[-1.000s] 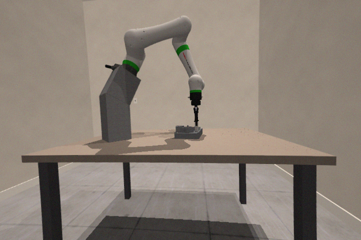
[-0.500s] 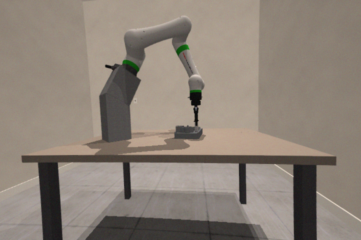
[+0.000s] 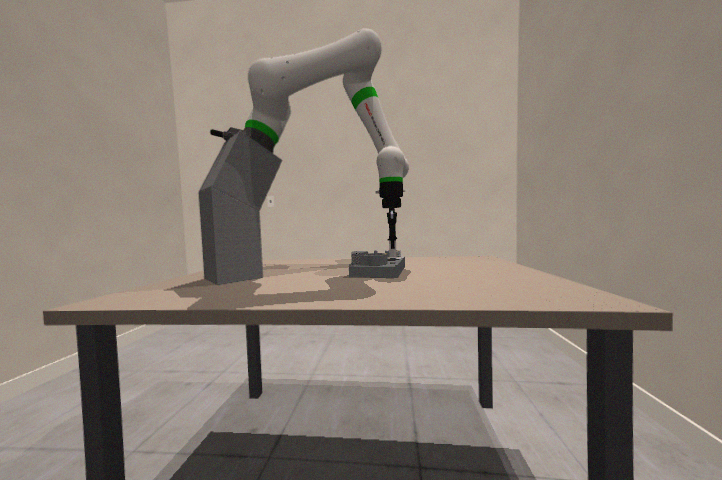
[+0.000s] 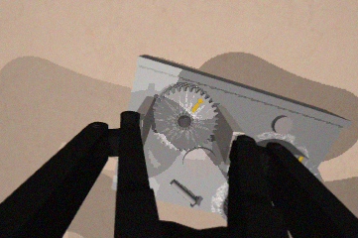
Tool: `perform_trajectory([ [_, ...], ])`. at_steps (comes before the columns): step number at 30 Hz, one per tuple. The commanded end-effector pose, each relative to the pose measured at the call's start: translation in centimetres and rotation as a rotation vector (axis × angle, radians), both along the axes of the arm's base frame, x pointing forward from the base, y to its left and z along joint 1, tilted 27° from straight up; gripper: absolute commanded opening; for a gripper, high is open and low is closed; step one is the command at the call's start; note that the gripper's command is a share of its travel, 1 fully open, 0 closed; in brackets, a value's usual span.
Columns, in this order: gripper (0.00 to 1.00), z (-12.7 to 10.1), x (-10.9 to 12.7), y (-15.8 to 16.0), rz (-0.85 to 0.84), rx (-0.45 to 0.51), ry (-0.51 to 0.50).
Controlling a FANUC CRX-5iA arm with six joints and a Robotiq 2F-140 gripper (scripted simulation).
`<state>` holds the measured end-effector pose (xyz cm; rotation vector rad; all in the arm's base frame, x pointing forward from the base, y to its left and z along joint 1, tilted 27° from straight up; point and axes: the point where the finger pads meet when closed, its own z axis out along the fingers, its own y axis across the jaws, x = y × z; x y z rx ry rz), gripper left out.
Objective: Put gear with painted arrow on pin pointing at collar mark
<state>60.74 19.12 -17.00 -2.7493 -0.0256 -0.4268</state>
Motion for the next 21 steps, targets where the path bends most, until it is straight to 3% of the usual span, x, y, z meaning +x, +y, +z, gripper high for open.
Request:
perform_trajectory([
  [1,0.00,0.4,-0.1,-0.2,0.000,0.000,-0.001],
  [21,0.00,4.0,-1.3,-1.6,0.000,0.000,-0.001],
])
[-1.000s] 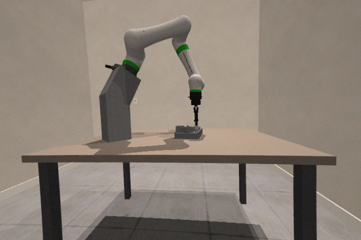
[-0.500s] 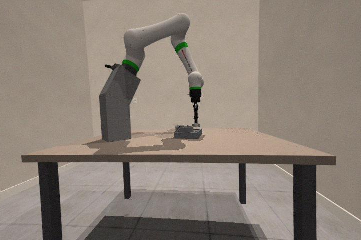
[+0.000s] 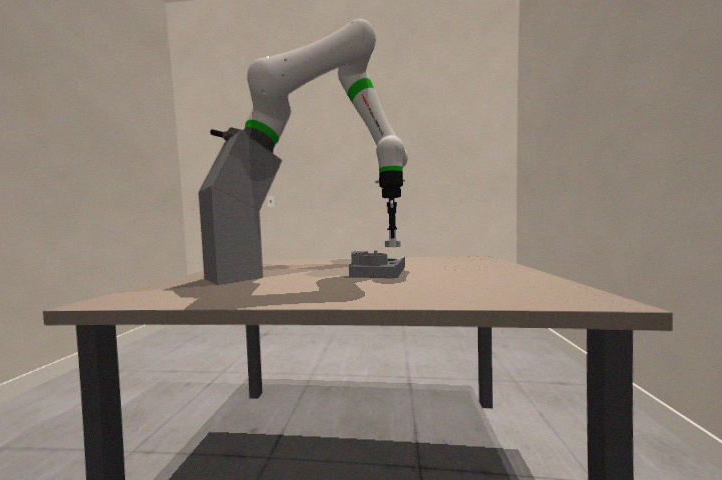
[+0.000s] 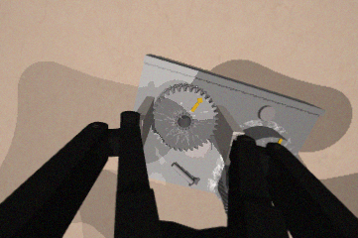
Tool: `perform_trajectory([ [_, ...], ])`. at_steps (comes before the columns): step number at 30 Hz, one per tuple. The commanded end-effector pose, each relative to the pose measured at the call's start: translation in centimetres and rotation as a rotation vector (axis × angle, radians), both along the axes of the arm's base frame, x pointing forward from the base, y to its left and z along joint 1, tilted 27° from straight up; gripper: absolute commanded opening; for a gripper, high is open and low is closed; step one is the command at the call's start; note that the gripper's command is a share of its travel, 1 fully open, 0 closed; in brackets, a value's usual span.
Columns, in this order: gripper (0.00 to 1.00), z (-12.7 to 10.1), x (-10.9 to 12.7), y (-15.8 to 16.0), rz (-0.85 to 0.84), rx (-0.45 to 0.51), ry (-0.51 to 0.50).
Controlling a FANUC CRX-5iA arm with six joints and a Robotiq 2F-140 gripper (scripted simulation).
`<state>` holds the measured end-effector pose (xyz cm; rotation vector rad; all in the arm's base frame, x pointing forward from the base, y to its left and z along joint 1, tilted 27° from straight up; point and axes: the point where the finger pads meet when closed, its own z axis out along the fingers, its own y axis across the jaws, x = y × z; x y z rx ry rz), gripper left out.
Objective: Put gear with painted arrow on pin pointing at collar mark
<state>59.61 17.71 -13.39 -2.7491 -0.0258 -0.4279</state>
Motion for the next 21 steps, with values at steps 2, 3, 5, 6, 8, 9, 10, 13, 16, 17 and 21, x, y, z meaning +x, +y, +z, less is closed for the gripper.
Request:
perform_trajectory([
  [2,0.00,0.7,-0.2,-0.3,0.000,0.000,0.000],
  [3,0.00,0.9,-0.3,-0.4,0.000,0.000,0.000],
  [5,0.00,1.2,-0.4,-0.5,0.000,0.000,0.000],
  [6,0.00,1.3,-0.4,-0.5,0.000,0.000,0.000],
  [8,0.00,1.6,-0.5,-0.6,0.000,0.000,0.000],
  [9,0.00,1.7,-0.5,-0.7,0.000,0.000,0.000],
  [10,0.00,1.7,-0.5,-0.7,0.000,0.000,0.000],
  [13,0.00,1.8,-0.6,-0.7,0.000,0.000,0.000],
  [16,0.00,2.0,-0.7,-0.8,0.000,0.000,0.000],
  [17,0.00,2.1,-0.7,-0.8,0.000,0.000,0.000],
  [21,0.00,2.1,-0.7,-0.9,0.000,0.000,0.000],
])
